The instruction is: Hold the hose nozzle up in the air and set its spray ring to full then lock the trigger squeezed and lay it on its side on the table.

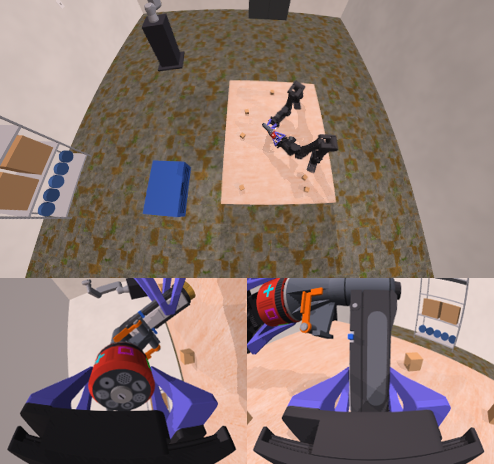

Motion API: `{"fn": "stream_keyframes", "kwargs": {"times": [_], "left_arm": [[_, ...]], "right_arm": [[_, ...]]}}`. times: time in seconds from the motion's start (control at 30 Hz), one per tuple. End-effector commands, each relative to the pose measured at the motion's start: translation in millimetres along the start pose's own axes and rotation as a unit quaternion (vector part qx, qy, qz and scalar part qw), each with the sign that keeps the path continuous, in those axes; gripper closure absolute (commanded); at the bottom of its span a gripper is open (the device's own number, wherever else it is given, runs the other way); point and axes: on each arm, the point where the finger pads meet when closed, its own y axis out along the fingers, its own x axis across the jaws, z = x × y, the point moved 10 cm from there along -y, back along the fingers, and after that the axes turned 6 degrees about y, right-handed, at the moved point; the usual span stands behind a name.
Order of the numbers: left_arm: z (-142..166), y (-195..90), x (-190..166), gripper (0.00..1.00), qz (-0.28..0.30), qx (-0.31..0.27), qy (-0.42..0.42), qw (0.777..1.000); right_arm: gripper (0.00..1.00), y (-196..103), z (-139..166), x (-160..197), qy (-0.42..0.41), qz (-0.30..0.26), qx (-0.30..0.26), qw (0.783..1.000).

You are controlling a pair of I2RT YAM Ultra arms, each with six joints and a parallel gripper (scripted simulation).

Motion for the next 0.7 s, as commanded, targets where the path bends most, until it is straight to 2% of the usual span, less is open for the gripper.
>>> {"fn": "stream_keyframes", "kwargs": {"times": [0.0,0.37,0.4,0.43,0.5,0.53,0.57,0.6,0.63,0.67], "left_arm": [[7.4,5.5,13.1,1.0,-0.02,0.006,0.012,1.0],[7.4,5.5,13.1,1.0,-0.02,0.006,0.012,1.0],[6.8,6.5,10.8,1.0,-0.019,0.009,0.125,0.992],[6.6,6.4,9.9,1.0,-0.017,0.006,0.067,0.998],[6.6,6.4,9.9,1.0,-0.017,0.006,0.067,0.998],[6.5,4.0,7.7,1.0,-0.014,0.009,0.119,0.993],[7.2,6.2,7.4,1.0,-0.014,0.009,0.082,0.996],[6.9,6.4,6.7,1.0,-0.014,0.008,0.081,0.997],[6.9,5.7,13.1,0.08,-0.02,0.005,0.063,0.998],[6.9,5.7,13.1,0.08,-0.02,0.005,0.06,0.998]], "right_arm": [[0.65,6.7,-35.5,6.5,0.022,-0.008,-0.082,0.996],[0.65,6.7,-35.5,6.5,0.022,-0.008,-0.082,0.996],[0.65,6.7,-35.5,6.5,0.022,-0.008,-0.082,0.996],[0.65,6.7,-35.5,6.5,0.022,-0.008,-0.082,0.996],[0.65,6.7,-35.5,6.5,0.022,-0.008,-0.082,0.996],[0.65,6.7,-35.5,6.5,0.022,-0.008,-0.082,0.996],[0.65,6.7,-35.5,6.5,0.022,-0.008,-0.082,0.996],[0.65,6.7,-35.5,6.5,0.022,-0.008,-0.082,0.996],[0.65,6.7,-35.5,6.5,0.022,-0.008,-0.082,0.996],[0.65,6.7,-35.5,6.7,0.022,-0.009,-0.082,0.996]]}}
